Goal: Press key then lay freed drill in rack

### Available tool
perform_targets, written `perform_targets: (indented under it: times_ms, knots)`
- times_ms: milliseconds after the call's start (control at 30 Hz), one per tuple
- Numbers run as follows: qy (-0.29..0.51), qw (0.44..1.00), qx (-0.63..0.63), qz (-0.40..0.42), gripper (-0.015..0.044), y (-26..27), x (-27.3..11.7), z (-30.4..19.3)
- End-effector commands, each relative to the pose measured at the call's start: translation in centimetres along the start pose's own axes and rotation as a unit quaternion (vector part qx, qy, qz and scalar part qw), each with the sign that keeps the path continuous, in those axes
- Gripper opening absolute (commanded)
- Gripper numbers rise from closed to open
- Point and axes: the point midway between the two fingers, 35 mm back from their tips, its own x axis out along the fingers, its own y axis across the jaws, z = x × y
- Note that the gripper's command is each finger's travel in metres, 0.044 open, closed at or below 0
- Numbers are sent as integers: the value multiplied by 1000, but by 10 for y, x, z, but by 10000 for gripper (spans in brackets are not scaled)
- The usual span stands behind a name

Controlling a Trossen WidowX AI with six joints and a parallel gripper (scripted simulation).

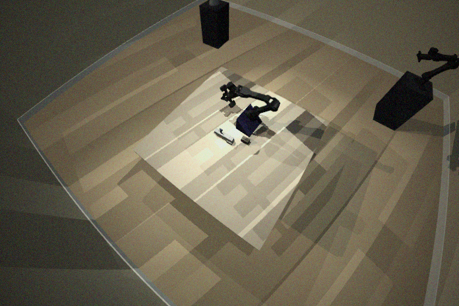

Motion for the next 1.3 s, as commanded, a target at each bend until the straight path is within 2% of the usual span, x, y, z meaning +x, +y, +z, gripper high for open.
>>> perform_targets:
  times_ms: [0, 233, 500, 1267]
  knots:
    - [0, 995, -35, -98, 0, -34, 18, -40]
    - [-25, 965, -89, -246, 0, -105, 42, -100]
    - [-113, 913, -57, -389, 0, -184, 52, -138]
    - [-116, 911, -56, -392, 0, -197, 62, -135]
